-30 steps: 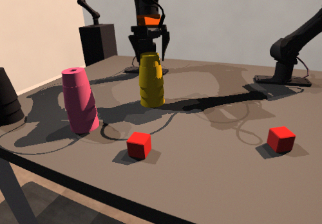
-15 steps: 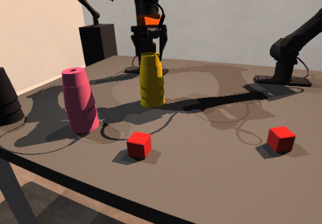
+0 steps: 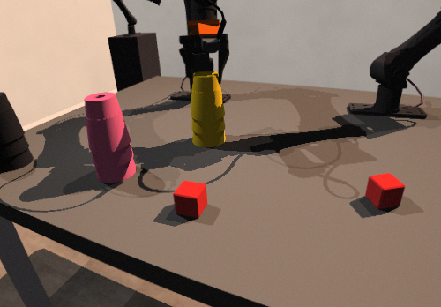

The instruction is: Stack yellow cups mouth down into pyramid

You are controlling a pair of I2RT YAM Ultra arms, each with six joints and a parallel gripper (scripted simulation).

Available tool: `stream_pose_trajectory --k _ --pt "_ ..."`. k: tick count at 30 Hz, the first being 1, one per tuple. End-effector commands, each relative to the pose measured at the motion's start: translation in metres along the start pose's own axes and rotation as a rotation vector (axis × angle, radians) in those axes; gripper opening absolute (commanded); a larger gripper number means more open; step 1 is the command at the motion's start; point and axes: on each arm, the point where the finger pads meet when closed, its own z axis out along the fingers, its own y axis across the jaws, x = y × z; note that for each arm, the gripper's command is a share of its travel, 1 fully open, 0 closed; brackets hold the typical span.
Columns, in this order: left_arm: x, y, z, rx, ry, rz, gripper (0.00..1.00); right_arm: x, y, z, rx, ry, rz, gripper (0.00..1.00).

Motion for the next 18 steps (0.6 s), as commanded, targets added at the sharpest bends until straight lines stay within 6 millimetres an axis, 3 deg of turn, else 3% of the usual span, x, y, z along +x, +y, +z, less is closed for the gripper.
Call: stream_pose_trajectory --k 1,9,18 --pt "-0.007 -0.002 -0.006 0.008 -0.039 -0.006 1.00 -0.004 -0.001 -0.005 0.009 0.003 0.003 0.00" --pt "-0.007 -0.002 -0.006 0.008 -0.039 -0.006 1.00 -0.008 -0.001 -0.017 0.009 0.003 0.005 0.00" --pt "-0.007 -0.002 -0.006 0.008 -0.039 -0.006 1.00 -0.018 -0.001 -0.045 0.010 0.003 0.007 0.00"
